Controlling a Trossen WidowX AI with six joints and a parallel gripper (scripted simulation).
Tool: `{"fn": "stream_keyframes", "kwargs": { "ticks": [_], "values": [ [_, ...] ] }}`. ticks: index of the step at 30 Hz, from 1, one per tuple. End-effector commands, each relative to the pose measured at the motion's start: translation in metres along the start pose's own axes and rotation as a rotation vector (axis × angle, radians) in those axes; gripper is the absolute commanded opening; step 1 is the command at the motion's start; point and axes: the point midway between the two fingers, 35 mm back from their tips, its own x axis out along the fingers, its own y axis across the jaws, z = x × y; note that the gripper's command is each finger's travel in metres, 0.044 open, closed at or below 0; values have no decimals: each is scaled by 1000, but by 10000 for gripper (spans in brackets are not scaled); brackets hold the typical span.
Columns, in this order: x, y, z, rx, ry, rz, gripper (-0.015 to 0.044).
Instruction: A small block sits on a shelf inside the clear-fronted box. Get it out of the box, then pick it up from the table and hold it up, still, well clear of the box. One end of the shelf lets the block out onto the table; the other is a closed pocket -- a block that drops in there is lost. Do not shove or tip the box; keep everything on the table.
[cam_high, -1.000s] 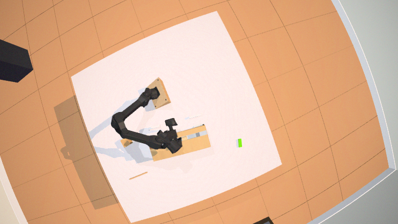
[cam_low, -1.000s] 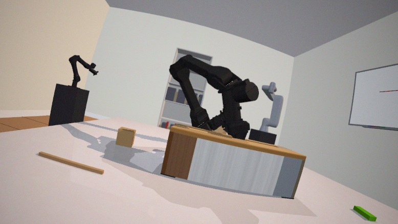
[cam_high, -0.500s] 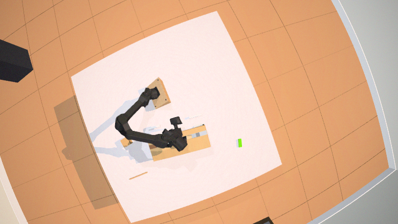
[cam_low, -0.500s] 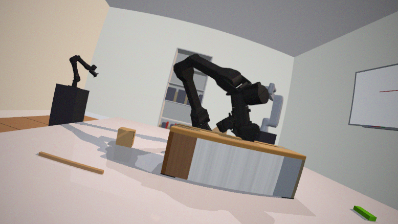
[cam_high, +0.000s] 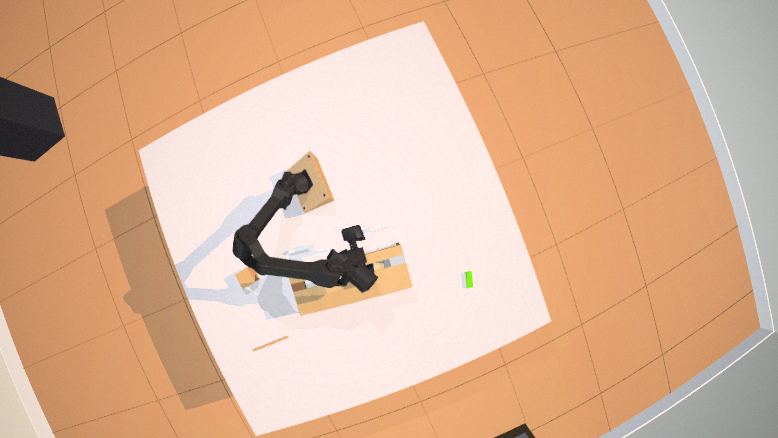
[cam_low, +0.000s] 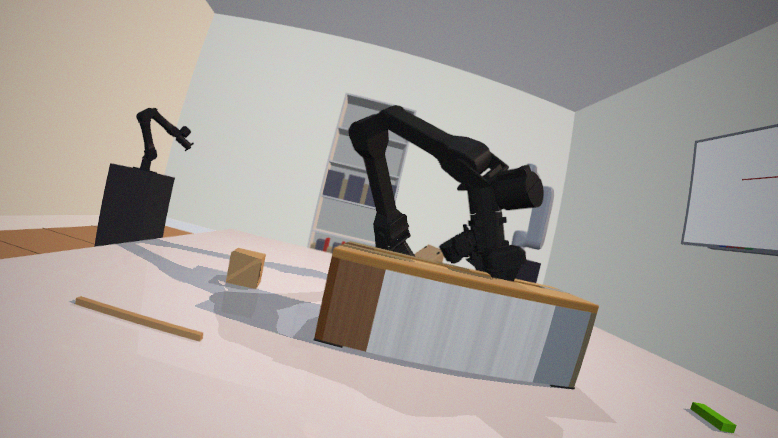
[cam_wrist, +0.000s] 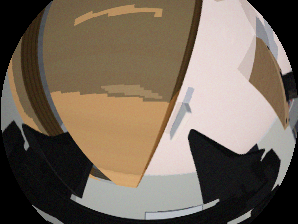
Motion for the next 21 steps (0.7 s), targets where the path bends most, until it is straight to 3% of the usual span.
{"fn": "stream_keyframes", "kwargs": {
  "ticks": [1, 21],
  "values": [
    [1, 2, -9, 6, 10, 4, 400],
    [5, 2, -44, 6, 12, 4, 400]
  ]
}}
